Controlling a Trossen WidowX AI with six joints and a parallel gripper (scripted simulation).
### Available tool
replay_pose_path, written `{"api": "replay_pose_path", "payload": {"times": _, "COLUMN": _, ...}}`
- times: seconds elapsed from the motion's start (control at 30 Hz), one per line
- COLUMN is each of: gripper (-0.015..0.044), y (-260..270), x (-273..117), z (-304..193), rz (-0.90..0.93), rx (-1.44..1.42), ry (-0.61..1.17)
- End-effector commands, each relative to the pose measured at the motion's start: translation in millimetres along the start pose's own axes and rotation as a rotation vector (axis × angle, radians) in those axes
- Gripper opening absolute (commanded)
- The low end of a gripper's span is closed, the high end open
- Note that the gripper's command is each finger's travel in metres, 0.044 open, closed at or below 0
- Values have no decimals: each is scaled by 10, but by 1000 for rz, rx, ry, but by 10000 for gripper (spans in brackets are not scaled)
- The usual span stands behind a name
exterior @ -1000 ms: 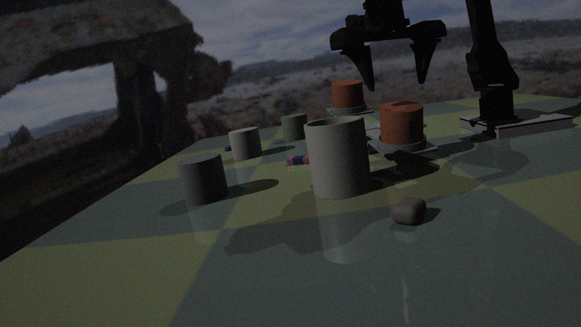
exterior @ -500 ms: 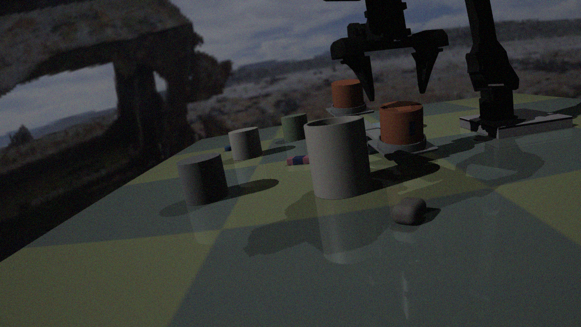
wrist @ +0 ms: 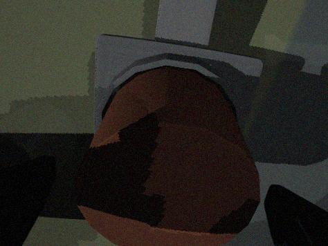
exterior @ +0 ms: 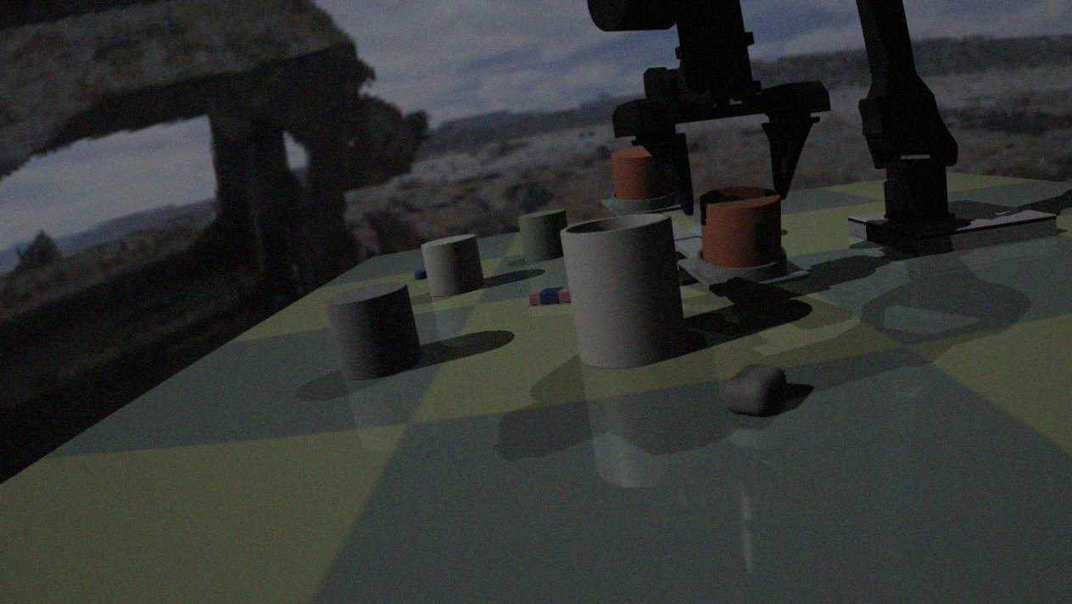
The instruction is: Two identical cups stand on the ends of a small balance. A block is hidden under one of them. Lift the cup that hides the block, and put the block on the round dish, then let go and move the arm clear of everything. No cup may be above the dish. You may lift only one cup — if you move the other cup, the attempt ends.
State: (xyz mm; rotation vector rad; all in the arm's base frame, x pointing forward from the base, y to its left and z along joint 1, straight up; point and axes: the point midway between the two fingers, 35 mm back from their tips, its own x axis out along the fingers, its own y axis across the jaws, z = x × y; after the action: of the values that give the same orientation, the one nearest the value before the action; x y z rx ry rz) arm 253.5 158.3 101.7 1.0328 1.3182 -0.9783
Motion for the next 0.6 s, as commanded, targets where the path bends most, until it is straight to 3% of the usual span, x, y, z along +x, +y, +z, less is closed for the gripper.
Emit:
{"api": "replay_pose_path", "payload": {"times": 0.0, "gripper": 440, "y": -4, "x": 80, "z": 8, "rz": -1, "rx": 3, "ry": -5}}
{"api": "replay_pose_path", "payload": {"times": 0.57, "gripper": 440, "y": -22, "x": 349, "z": 14, "rz": -1, "rx": 4, "ry": -5}}
